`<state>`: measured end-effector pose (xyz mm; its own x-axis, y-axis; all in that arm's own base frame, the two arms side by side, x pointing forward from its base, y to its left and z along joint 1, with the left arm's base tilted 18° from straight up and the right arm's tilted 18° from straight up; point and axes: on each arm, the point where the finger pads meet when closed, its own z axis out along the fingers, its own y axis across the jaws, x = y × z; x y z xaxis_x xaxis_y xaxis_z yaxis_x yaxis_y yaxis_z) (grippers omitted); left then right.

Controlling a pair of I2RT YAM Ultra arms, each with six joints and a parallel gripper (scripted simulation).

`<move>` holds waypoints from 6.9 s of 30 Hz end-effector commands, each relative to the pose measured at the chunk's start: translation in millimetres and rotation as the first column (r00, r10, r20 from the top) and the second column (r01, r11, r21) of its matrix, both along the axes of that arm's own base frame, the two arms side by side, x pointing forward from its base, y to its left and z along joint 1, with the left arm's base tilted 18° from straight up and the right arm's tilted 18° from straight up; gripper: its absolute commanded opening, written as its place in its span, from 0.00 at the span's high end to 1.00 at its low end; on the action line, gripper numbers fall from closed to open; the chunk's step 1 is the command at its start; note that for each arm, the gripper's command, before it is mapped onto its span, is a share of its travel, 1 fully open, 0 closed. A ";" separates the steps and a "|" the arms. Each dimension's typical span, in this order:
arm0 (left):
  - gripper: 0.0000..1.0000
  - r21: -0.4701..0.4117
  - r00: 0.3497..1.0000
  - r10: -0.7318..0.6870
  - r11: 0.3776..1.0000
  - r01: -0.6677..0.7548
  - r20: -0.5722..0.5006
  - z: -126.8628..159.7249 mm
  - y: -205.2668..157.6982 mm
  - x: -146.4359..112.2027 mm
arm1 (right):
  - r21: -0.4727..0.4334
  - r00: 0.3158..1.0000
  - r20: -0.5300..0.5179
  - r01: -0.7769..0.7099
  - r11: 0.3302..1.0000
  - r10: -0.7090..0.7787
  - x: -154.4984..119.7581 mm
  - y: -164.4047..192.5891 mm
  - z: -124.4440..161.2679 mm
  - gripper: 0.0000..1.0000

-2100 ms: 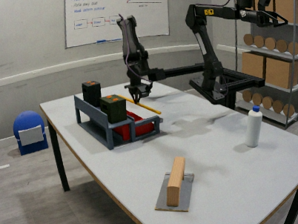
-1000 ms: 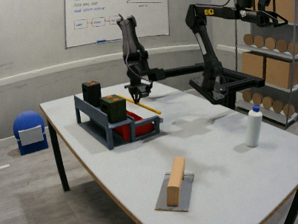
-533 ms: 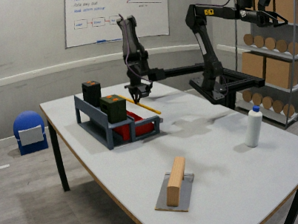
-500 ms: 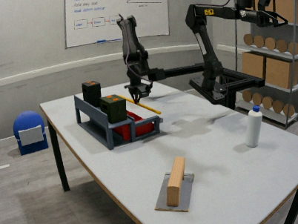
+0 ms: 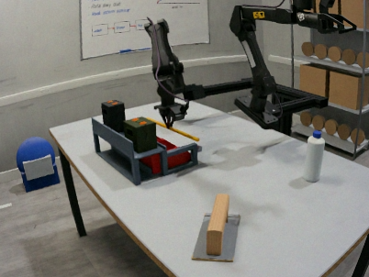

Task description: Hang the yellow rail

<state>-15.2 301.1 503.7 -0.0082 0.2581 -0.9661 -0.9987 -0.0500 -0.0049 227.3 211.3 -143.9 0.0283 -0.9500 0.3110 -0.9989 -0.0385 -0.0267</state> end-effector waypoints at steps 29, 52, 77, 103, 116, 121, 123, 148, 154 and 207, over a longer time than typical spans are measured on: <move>0.00 0.052 1.000 0.008 0.999 -0.008 -0.007 14.1 -13.6 -2.5 | 0.029 1.000 0.030 -0.004 1.000 0.003 6.3 6.7 13.0 1.00; 0.00 0.052 1.000 0.008 0.999 -0.008 -0.007 14.1 -13.6 -2.5 | 0.031 0.999 0.028 -0.017 0.999 0.017 4.1 8.7 14.3 1.00; 0.00 0.052 1.000 0.008 0.999 -0.008 -0.007 14.1 -13.6 -2.5 | 0.031 0.999 0.025 -0.026 0.999 0.026 1.4 9.2 15.4 1.00; 0.00 0.052 1.000 0.008 0.999 -0.008 -0.007 14.1 -13.6 -2.5 | 0.037 0.999 0.029 -0.023 0.999 0.022 3.1 12.4 14.5 1.00; 0.00 0.052 1.000 0.008 0.999 -0.008 -0.007 14.1 -13.6 -2.5 | 0.039 0.999 0.030 -0.022 0.999 0.021 3.6 13.6 13.0 1.00; 0.00 0.052 1.000 0.008 0.999 -0.008 -0.007 14.1 -13.6 -2.5 | 0.037 0.999 0.028 -0.023 0.999 0.022 1.5 11.1 10.8 1.00; 0.00 0.052 1.000 0.008 0.999 -0.008 -0.007 14.1 -13.6 -2.5 | 0.030 0.999 0.022 -0.024 0.999 0.023 -1.0 8.2 9.5 1.00; 0.00 0.052 1.000 0.008 0.999 -0.008 -0.007 14.1 -13.6 -2.5 | 0.023 0.999 0.013 -0.030 0.999 0.030 -2.0 8.0 5.1 1.00; 0.00 0.052 1.000 0.008 0.999 -0.008 -0.007 14.1 -13.6 -2.5 | 0.012 1.000 0.003 -0.031 0.999 0.031 -4.7 5.3 0.6 1.00; 0.00 0.052 1.000 0.008 0.999 -0.008 -0.007 14.1 -13.6 -2.5 | 0.019 1.000 0.001 -0.013 1.000 0.013 -1.2 4.2 1.7 1.00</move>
<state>-15.2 301.1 503.7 -0.0082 0.2581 -0.9661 -0.9987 -0.0499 -0.0048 224.5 209.2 -145.9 0.0328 -0.9493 0.3127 -0.9988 -0.0428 -0.0251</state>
